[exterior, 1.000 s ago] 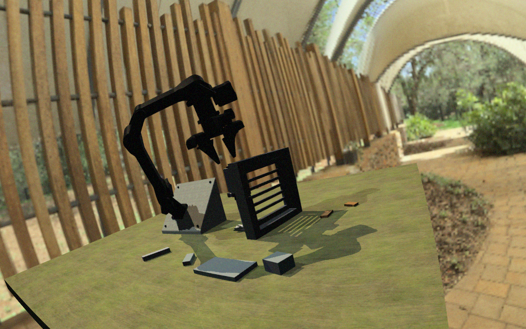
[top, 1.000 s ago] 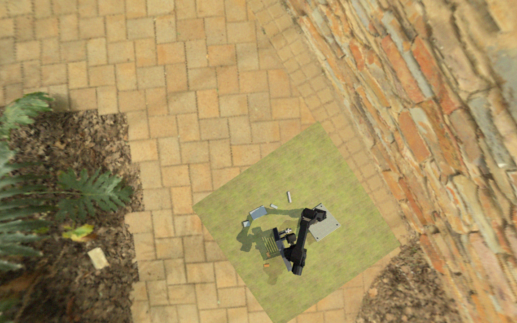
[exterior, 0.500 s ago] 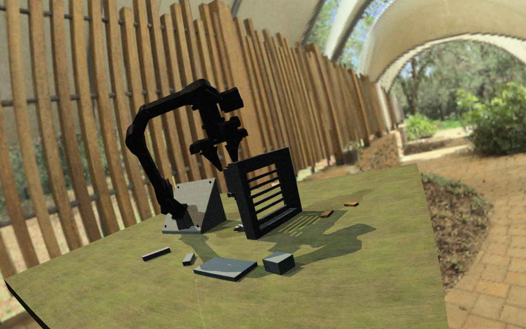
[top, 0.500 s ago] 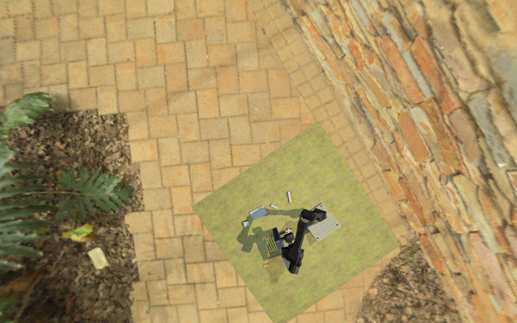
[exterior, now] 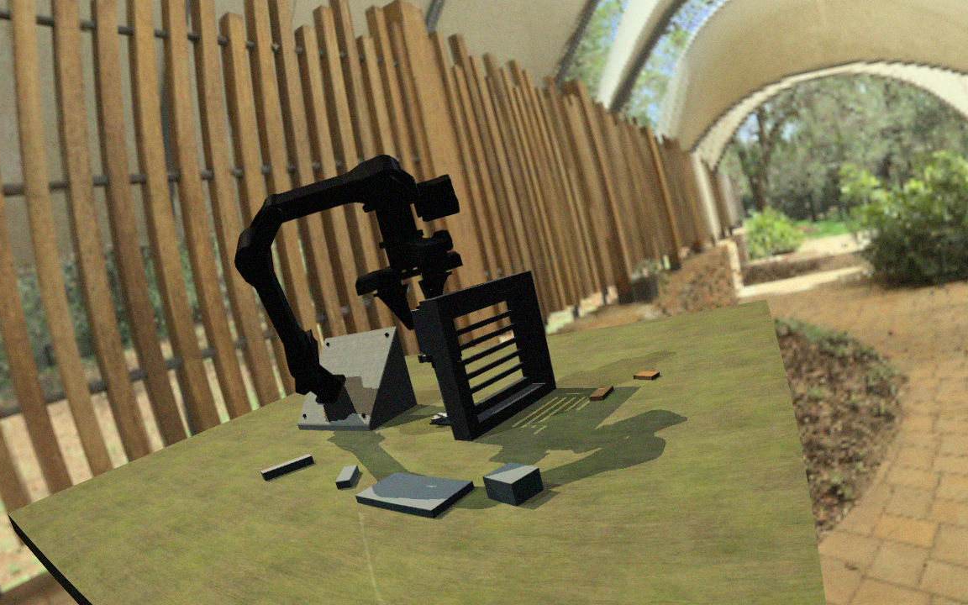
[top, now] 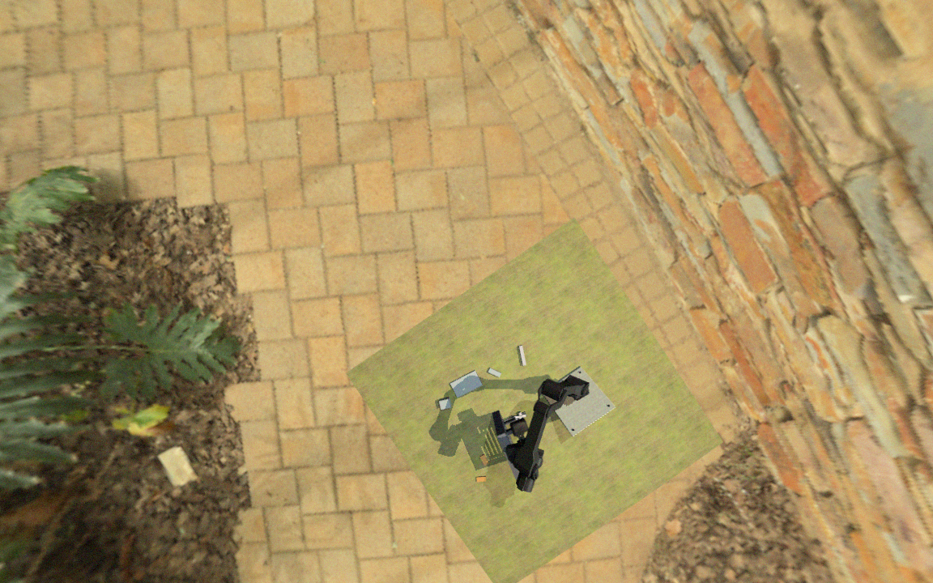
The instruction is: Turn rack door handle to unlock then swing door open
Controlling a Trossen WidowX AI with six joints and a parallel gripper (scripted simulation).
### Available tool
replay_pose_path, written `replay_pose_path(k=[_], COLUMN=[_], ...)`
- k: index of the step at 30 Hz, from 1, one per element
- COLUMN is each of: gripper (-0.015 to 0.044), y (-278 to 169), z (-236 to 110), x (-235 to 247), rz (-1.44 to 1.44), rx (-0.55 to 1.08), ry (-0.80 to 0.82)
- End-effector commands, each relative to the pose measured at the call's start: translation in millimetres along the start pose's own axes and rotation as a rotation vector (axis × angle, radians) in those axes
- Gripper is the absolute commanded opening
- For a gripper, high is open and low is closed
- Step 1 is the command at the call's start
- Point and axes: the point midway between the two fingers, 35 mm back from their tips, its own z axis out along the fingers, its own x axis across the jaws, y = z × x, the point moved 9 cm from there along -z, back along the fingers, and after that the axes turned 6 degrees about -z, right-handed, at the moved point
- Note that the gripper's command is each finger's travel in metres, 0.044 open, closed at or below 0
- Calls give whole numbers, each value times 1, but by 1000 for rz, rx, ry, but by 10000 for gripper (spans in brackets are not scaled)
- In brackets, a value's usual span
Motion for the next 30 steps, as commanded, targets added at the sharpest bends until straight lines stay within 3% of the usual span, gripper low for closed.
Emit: replay_pose_path(k=[1, 10, 16, 30], gripper=[283, 283, 125, 32], y=[1, 4, 4, 4], z=[6, 19, 19, 19], x=[2, 2, 2, 2], rz=[-16, -39, -39, -39], rx=[20, 56, 56, 56], ry=[-3, -12, -12, -12])
